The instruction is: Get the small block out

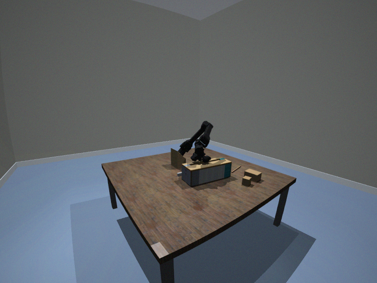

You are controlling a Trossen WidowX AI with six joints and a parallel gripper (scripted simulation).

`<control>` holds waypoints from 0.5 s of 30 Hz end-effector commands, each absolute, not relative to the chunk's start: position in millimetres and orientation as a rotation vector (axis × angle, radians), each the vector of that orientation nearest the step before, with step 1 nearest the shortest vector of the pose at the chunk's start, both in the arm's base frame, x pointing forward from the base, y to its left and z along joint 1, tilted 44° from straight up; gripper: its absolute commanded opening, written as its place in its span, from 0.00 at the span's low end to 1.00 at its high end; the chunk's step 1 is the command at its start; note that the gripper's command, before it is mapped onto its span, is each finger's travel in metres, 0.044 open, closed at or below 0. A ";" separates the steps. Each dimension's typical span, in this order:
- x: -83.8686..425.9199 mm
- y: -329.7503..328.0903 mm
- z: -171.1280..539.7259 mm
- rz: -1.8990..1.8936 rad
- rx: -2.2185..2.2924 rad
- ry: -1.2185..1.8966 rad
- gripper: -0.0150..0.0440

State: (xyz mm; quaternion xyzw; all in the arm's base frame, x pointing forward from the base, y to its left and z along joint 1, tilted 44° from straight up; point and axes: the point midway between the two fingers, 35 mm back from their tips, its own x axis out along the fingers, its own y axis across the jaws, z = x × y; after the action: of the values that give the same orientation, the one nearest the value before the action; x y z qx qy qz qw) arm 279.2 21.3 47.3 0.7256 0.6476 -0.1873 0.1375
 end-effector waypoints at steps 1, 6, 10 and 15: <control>280.8 26.9 54.0 -0.532 2.101 1.869 0.93; 281.7 32.4 59.4 -0.532 2.102 1.869 0.93; 282.5 36.7 63.7 -0.532 2.102 1.869 0.93; 283.4 42.1 69.0 -0.531 2.102 1.870 0.93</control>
State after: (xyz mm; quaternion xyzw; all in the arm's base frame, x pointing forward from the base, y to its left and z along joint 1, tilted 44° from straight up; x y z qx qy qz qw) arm 281.9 37.6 63.2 0.7257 0.6476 -0.1876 0.1370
